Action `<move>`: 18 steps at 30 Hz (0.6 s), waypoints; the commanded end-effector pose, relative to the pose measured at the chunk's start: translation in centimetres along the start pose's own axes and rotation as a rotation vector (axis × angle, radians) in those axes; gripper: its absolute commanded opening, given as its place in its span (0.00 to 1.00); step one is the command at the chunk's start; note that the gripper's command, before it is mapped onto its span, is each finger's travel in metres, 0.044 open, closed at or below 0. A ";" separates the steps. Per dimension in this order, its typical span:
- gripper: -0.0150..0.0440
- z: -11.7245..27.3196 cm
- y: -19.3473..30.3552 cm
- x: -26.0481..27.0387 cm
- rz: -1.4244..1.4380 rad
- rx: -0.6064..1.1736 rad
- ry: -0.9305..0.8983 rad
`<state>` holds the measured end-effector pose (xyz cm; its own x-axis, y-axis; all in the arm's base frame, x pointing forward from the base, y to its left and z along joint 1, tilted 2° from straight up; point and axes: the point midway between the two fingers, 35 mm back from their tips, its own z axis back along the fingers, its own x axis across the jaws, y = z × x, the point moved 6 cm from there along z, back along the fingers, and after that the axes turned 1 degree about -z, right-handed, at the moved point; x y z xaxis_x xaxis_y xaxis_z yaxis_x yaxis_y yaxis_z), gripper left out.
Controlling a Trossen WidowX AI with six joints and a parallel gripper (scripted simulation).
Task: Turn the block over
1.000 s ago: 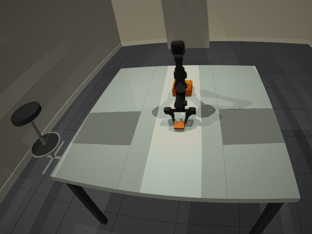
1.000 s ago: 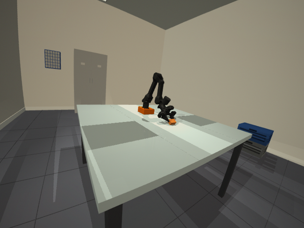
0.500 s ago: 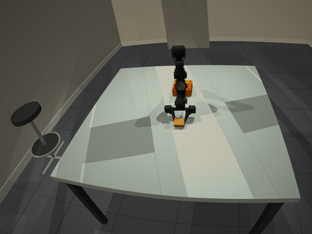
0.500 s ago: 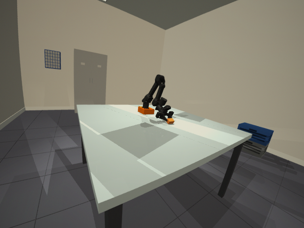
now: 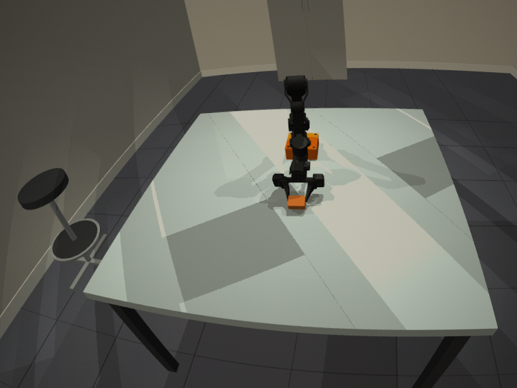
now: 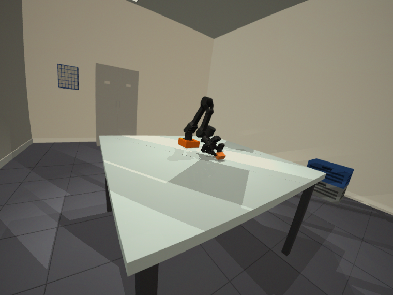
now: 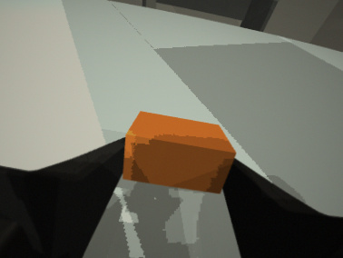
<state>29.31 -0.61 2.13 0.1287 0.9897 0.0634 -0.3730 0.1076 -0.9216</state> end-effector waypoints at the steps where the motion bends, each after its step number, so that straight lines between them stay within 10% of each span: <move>1: 0.34 0.0 -0.1 0.0 0.001 -0.005 0.004; 18: 1.00 0.0 -0.1 0.0 0.001 -0.005 0.004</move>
<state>29.33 -0.61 2.17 0.1291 0.9896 0.0637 -0.3699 0.1076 -0.9228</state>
